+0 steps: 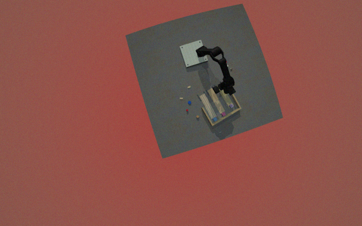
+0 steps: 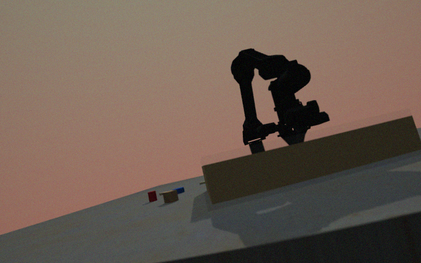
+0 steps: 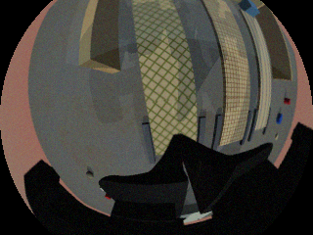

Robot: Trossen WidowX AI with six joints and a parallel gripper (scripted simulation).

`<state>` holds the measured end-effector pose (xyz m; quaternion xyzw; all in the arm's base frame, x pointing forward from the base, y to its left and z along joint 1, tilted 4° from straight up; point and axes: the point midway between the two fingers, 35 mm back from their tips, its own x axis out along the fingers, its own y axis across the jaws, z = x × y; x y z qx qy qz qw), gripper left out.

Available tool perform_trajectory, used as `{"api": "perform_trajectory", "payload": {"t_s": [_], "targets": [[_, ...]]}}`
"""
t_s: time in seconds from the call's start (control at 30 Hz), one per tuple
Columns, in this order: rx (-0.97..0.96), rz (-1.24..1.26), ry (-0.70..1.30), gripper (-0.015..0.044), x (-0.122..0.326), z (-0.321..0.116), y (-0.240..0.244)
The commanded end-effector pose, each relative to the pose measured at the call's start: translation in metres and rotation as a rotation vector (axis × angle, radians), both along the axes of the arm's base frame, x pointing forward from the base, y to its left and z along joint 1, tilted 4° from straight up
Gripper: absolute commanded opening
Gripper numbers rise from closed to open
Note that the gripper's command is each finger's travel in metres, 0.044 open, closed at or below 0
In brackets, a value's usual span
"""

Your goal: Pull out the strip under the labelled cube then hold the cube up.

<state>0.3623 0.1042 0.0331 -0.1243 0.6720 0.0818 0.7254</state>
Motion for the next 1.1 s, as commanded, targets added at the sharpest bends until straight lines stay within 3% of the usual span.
{"api": "perform_trajectory", "payload": {"t_s": [0.0, 1.07], "targets": [[0.003, 0.003, 0.005, 0.0, -0.002, -0.0073, -0.0005], [0.003, 0.003, 0.005, 0.0, -0.0028, -0.014, -0.0012]]}}
